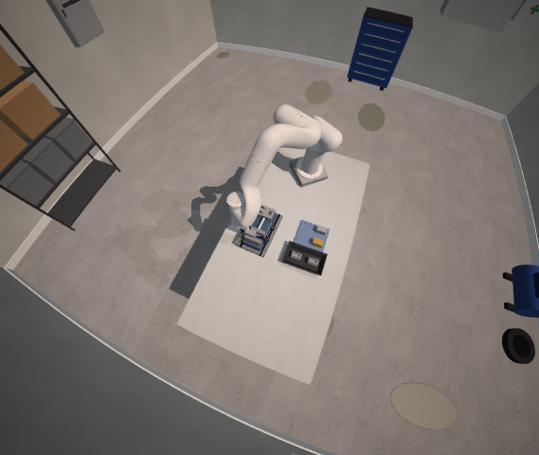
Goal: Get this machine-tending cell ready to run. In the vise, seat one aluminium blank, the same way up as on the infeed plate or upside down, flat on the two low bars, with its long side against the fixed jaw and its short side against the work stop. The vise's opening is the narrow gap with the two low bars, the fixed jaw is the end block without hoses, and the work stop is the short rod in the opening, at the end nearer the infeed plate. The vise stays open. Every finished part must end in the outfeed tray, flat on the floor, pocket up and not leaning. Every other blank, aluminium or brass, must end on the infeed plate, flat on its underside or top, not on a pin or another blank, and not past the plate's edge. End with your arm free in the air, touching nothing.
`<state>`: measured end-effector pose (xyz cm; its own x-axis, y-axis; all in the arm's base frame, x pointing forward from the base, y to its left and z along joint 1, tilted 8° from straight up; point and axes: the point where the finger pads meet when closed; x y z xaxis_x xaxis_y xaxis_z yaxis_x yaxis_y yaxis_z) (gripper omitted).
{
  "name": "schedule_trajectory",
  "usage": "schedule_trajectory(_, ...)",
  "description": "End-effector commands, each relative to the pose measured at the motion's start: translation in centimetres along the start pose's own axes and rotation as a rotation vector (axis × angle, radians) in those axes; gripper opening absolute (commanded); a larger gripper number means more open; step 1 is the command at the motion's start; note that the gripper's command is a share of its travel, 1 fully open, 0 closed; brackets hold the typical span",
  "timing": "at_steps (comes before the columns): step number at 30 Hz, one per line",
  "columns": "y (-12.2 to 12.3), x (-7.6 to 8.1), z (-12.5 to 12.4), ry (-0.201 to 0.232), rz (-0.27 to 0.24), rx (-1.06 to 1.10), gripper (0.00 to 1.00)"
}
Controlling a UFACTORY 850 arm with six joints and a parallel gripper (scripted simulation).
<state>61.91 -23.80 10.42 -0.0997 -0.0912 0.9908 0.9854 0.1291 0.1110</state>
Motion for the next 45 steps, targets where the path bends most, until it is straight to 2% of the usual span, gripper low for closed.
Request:
schedule_trajectory(1, 0.1, 0.1, 0.1, -0.001, -0.002, 0.0, 0.0)
schedule_trajectory(45, 0.3, 0.1, 1.2, -0.001, -0.002, 0.0, 0.0)
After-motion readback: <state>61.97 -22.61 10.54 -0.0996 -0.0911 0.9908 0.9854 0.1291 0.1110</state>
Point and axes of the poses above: the point where the finger pads meet when closed, its own x axis back along the fingers, its own z axis across the jaws, y = z × x, and after that the axes turned 11 degrees about x, right-handed
